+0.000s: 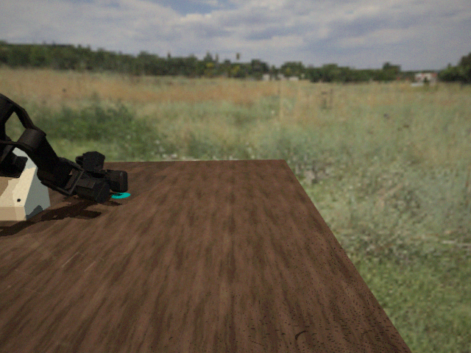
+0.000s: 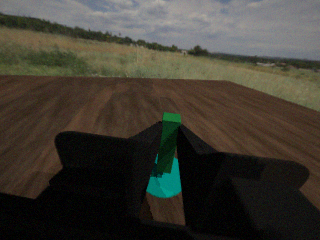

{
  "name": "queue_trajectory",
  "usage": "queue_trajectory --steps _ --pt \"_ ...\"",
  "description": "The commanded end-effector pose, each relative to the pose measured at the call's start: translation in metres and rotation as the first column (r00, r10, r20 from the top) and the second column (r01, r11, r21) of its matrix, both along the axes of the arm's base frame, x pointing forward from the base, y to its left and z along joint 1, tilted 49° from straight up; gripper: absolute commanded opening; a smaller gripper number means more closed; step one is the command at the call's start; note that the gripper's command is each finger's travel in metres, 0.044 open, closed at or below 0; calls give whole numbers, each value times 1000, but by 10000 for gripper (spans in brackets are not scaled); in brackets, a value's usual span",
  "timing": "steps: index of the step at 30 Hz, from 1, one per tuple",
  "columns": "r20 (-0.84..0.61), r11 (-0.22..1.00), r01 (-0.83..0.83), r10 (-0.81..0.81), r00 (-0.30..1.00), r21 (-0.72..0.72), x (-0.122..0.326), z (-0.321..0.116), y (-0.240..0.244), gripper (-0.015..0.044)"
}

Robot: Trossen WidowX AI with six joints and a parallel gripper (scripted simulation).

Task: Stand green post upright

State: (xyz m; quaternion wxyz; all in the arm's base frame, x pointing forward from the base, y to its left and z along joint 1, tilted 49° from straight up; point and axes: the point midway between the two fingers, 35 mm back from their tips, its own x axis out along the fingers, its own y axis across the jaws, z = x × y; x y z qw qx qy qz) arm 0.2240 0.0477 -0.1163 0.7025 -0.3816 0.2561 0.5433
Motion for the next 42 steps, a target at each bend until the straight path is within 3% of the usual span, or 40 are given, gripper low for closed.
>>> queue_trajectory --steps 1,12,27,42 --pt "-4 1000 1 -1 1000 2 1 -8 -7 23" --pt "-5 1000 1 -1 1000 1 1 -8 -7 23" --pt "-5 1000 1 -1 1000 1 1 -8 -7 400" --pt "2 1000 -3 3 1000 5 -1 42 48 400"
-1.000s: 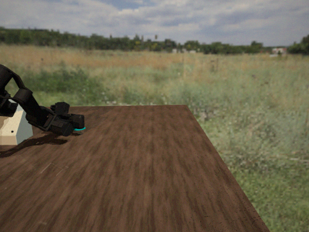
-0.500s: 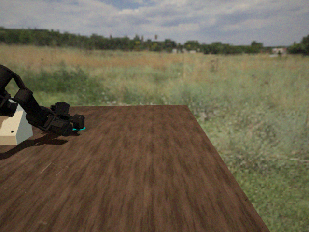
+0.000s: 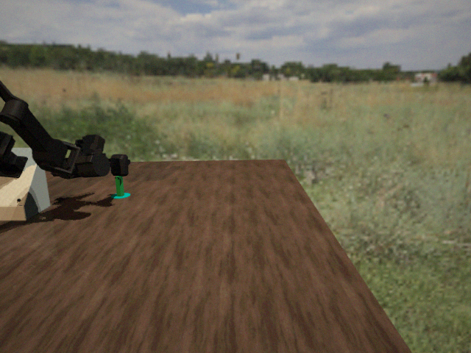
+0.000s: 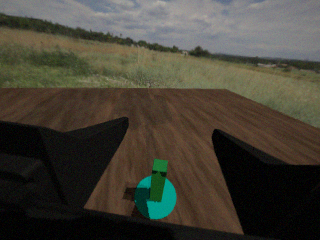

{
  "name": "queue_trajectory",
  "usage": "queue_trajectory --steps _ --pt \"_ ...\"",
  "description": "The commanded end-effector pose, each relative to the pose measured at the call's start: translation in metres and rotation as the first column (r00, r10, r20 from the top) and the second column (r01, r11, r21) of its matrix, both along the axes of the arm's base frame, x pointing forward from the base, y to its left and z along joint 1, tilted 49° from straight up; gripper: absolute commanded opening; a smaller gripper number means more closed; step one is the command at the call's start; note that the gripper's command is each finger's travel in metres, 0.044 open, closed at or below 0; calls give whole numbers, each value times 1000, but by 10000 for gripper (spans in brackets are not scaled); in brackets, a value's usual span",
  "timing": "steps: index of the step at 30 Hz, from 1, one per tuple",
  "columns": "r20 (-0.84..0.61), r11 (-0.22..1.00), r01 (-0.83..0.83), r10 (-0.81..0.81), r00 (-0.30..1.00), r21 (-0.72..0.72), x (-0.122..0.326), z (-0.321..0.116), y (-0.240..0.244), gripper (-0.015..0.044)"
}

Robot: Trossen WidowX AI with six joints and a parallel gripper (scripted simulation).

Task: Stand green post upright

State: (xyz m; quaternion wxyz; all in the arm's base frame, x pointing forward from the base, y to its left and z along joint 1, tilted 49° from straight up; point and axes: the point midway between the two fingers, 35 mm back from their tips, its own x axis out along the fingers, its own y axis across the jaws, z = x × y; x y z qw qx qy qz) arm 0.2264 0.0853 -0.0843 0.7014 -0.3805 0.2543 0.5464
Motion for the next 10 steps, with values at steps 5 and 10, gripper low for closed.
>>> queue_trajectory --steps 5,10 --pt "6 1000 4 -4 1000 9 -7 19 21 400" --pt "-199 988 58 -86 976 -141 -3 -4 29 400"
